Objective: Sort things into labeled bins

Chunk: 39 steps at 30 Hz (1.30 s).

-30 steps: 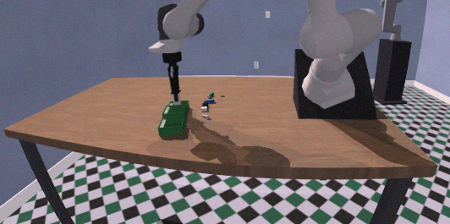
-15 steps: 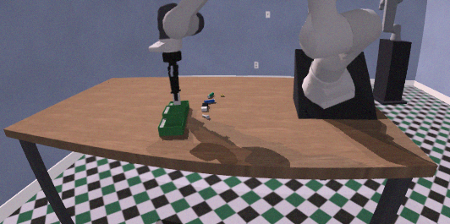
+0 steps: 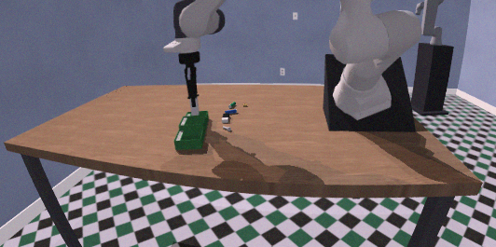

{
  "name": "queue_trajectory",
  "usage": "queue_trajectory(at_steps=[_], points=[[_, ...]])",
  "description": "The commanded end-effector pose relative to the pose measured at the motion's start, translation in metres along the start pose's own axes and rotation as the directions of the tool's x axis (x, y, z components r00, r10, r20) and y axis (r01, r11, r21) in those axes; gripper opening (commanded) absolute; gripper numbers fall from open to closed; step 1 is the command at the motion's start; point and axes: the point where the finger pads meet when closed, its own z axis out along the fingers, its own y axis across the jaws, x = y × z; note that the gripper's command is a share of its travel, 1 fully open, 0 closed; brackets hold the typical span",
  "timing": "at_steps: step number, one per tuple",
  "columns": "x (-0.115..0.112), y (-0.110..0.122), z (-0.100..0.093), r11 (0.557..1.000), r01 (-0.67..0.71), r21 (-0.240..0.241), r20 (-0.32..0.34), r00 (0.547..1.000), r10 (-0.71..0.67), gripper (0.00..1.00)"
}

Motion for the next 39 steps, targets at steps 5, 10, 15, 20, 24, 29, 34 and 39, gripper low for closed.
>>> queue_trajectory(at_steps=[5, 10, 15, 20, 24, 29, 34, 39], points=[[0.0, 0.0, -0.017, 1.0, -0.002, 0.003, 0.002, 1.0, 0.002, 0.05], [0.0, 0.0, -0.037, 1.0, -0.002, 0.003, 0.002, 1.0, 0.002, 0.05], [0.0, 0.0, -0.039, 1.0, -0.002, 0.003, 0.002, 1.0, 0.002, 0.05], [0.0, 0.0, -0.039, 1.0, -0.002, 0.003, 0.002, 1.0, 0.002, 0.05], [0.0, -0.015, -0.039, 1.0, -0.002, 0.003, 0.002, 1.0, 0.002, 0.05], [0.0, -0.03, -0.039, 1.0, -0.002, 0.003, 0.002, 1.0, 0.002, 0.05], [0.0, -0.055, -0.039, 1.0, -0.002, 0.003, 0.002, 1.0, 0.002, 0.05], [0.0, -0.08, -0.039, 1.0, -0.002, 0.003, 0.002, 1.0, 0.002, 0.05]])
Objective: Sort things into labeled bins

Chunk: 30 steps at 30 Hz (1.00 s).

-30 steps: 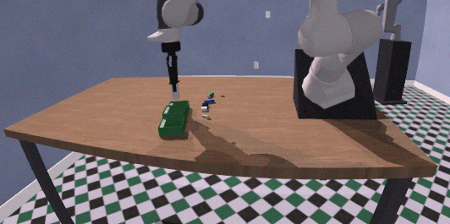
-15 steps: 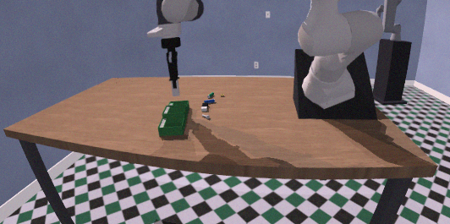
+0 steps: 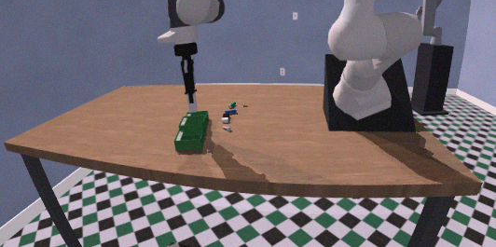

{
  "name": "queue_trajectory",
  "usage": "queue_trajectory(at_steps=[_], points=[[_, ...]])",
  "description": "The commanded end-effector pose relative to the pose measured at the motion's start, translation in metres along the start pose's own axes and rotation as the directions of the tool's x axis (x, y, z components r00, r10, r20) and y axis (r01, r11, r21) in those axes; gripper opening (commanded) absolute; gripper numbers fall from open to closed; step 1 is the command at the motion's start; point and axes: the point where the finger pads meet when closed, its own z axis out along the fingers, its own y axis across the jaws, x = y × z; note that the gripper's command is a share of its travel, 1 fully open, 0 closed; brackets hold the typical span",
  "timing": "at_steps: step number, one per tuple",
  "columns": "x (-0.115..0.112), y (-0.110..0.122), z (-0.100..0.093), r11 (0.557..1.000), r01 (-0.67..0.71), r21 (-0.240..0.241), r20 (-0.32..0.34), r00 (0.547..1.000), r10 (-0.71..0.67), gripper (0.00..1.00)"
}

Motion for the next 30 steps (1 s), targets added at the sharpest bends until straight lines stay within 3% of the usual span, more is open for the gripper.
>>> queue_trajectory(at_steps=[1, 9, 30], points=[[0.003, -0.016, -0.002, 0.999, -0.033, 0.0, -0.013, 0.999, 0.033, 0.05], [0.003, -0.016, -0.002, 0.999, -0.033, 0.0, -0.013, 0.999, 0.033, 0.05], [0.004, -0.016, 0.049, 0.999, -0.033, 0.0, -0.013, 0.999, 0.033, 0.05]])
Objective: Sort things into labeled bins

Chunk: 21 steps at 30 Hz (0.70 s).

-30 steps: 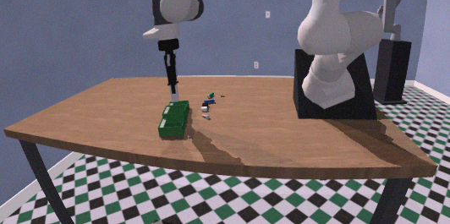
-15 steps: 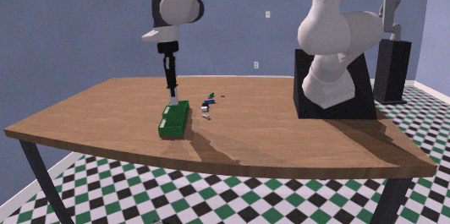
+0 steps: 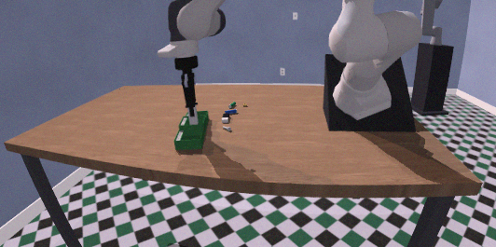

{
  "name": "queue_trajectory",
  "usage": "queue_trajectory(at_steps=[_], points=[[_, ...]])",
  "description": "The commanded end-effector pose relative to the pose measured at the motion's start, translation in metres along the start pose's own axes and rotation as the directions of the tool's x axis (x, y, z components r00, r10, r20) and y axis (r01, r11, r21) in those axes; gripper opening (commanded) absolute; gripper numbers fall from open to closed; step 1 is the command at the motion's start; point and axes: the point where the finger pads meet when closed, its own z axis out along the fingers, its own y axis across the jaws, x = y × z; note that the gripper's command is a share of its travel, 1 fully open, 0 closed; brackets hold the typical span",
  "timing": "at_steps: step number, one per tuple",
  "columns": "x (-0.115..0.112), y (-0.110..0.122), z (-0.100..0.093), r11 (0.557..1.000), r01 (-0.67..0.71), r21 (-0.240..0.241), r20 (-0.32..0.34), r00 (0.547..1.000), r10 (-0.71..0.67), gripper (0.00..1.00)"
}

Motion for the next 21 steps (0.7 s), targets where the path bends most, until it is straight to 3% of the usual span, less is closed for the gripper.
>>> queue_trajectory(at_steps=[1, 21], points=[[0.0028, 0.001, 0.0097, 1.0, -0.006, -0.004, -0.01, 1.0, 0.006, 0.05], [0.0029, 0.001, 0.0158, 1.0, -0.006, -0.004, -0.01, 1.0, 0.006, 0.05]])
